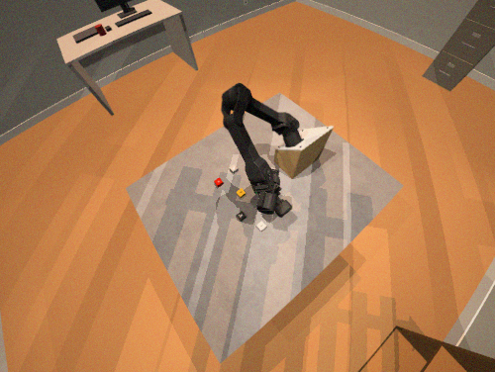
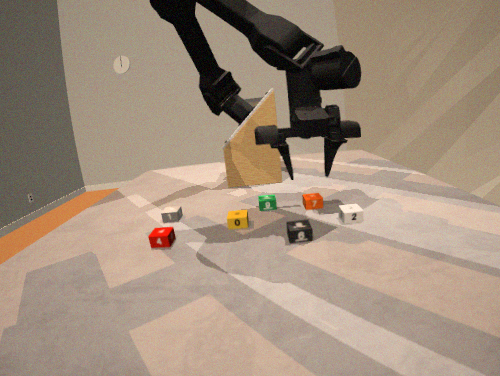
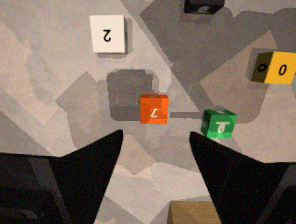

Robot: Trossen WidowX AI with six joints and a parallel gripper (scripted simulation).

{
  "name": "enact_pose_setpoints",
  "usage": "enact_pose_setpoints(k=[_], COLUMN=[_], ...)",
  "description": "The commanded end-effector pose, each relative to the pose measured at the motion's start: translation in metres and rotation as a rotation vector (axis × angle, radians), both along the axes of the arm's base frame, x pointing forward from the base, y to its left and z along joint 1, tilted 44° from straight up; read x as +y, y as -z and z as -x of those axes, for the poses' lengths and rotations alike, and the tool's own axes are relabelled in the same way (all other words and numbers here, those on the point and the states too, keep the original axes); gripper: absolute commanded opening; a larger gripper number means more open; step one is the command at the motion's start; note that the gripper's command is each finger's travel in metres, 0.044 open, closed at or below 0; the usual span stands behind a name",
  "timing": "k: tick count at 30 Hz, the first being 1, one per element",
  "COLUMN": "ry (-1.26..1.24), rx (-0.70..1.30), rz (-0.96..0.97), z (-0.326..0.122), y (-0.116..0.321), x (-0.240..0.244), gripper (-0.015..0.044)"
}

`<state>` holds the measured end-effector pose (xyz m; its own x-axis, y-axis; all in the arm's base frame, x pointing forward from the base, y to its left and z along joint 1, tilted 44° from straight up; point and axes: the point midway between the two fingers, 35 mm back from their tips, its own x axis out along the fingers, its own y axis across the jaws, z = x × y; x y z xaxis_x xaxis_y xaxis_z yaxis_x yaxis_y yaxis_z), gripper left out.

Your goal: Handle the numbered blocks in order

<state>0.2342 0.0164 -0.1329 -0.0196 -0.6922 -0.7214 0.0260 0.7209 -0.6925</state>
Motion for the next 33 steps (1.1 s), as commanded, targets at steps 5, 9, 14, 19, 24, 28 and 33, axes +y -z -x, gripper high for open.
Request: enact_pose_setpoints(k=[5,9,14,19,24,28,33], ry=[-0.017,-0.017,-0.017,-0.017,-0.017,-0.017,-0.017], rx=[-0.008,-0.008,-0.008,-0.008,-0.008,-0.008,-0.008], rz=[0.001,0.001,0.002,0.002,0.003,0.004,0.004], z=[-0.001,-0.001,-0.001,-0.001,0.0,0.0,0.0], y=[0.01,0.015,0.02,0.026,0.031,0.032,0.032], x=[-0.009,-0.014,-0.019,-0.025,-0.03,-0.031,-0.031], gripper=[0.04,0.04,0.04,0.04,0.04,0.0348,0.0216])
